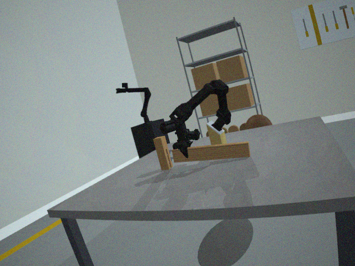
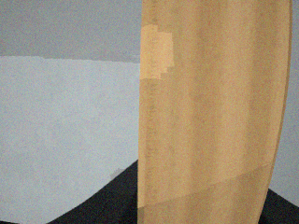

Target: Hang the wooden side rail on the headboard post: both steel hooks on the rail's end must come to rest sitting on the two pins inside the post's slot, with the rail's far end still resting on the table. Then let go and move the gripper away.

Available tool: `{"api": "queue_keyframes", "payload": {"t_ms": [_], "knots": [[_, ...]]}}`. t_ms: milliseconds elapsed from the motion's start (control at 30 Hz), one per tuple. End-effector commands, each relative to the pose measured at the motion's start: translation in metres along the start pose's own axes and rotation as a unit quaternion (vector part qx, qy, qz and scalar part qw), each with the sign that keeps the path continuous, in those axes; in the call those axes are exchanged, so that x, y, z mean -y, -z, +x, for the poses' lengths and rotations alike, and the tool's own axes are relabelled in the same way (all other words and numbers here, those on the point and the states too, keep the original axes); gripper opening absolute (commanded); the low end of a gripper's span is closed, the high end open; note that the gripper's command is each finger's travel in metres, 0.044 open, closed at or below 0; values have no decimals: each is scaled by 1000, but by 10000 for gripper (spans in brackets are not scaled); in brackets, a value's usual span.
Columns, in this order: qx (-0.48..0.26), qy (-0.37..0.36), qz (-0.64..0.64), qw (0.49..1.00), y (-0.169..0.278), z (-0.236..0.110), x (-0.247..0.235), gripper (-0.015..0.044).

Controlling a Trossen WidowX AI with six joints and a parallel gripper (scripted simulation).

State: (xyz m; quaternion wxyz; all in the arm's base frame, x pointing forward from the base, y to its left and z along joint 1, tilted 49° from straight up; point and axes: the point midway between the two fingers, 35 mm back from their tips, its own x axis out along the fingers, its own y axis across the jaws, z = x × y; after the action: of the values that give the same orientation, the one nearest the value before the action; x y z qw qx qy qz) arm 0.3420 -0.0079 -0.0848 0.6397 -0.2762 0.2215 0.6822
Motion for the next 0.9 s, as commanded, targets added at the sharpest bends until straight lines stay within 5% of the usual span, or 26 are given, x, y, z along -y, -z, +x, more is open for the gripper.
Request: {"api": "queue_keyframes", "payload": {"t_ms": [0,867], "knots": [[-3,5,-2,1000,3,-5,2,0],[-3,5,-2,1000,5,-4,2,0]]}}
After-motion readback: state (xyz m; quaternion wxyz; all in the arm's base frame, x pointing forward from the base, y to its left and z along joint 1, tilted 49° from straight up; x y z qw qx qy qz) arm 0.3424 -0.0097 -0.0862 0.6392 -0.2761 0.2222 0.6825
